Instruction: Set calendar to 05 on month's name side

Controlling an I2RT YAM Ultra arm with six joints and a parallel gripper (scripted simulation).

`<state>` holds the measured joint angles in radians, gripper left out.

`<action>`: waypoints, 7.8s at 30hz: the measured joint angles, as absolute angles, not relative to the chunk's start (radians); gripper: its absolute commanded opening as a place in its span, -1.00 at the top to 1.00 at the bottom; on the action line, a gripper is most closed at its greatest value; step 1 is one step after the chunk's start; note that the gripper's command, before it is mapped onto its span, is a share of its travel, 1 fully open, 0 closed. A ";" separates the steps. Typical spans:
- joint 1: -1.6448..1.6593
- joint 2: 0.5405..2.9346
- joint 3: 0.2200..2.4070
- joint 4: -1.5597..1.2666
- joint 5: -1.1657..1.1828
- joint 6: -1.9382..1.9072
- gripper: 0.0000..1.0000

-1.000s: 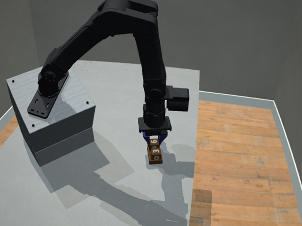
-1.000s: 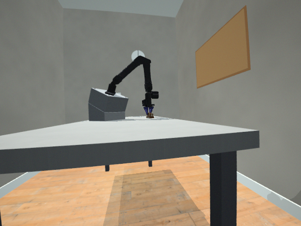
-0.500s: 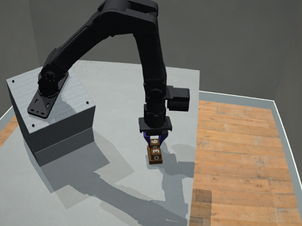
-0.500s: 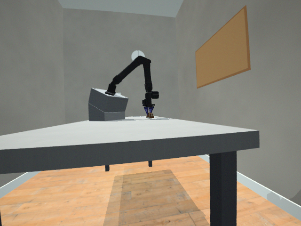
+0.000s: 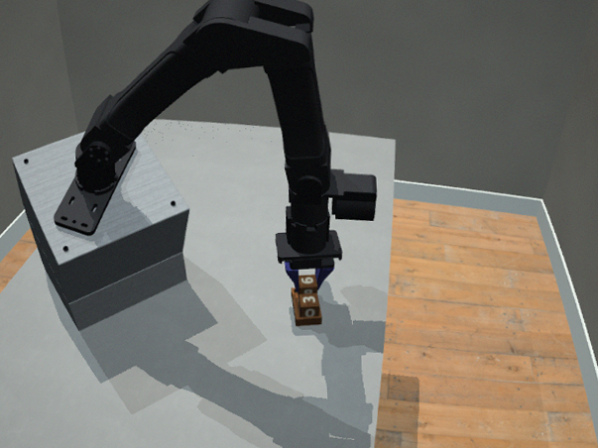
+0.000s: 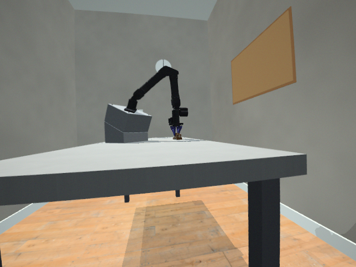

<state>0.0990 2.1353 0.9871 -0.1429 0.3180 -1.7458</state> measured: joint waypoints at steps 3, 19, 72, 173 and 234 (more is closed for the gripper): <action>0.099 2.135 0.987 -0.143 0.318 -1.746 0.45; 0.099 2.134 0.981 -0.142 0.318 -1.746 0.45; 0.092 2.160 0.977 -0.117 0.317 -1.752 0.45; 0.093 2.138 0.973 -0.129 0.316 -1.750 0.07; 0.203 1.779 0.980 -0.513 0.336 -1.643 -1.00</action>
